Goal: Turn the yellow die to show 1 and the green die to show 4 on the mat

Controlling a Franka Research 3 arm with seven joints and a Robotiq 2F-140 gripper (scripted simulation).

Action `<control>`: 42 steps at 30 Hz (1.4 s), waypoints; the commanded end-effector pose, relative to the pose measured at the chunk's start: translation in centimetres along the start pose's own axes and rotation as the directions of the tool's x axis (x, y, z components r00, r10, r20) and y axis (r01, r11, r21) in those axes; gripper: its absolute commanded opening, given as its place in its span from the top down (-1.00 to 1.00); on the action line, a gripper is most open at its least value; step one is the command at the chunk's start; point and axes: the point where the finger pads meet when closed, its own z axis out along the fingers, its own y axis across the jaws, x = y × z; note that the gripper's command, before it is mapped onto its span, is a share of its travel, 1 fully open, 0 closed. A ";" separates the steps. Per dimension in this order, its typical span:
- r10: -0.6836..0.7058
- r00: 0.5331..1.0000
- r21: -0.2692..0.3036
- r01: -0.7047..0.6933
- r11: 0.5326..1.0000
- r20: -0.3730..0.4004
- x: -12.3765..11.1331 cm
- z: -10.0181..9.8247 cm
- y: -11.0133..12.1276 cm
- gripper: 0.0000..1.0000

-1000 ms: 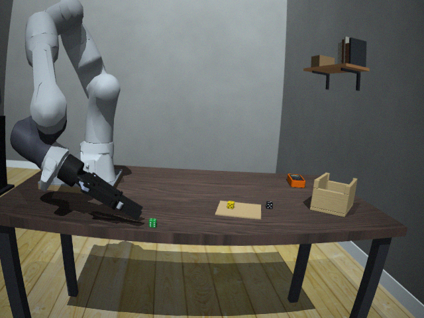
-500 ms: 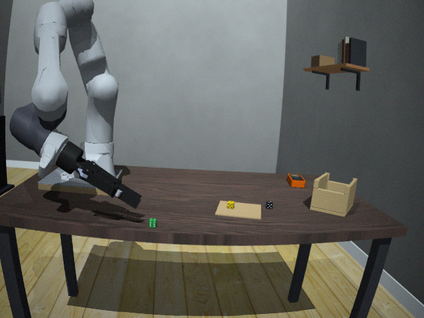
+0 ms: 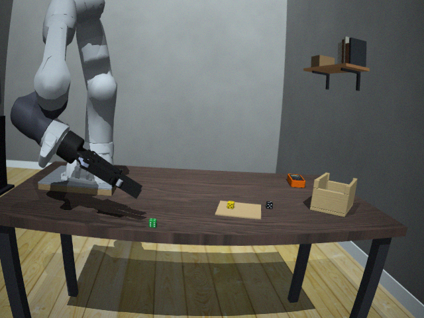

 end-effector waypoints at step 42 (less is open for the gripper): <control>0.014 0.495 0.002 -0.024 1.000 -0.869 -7.4 4.2 0.1 0.42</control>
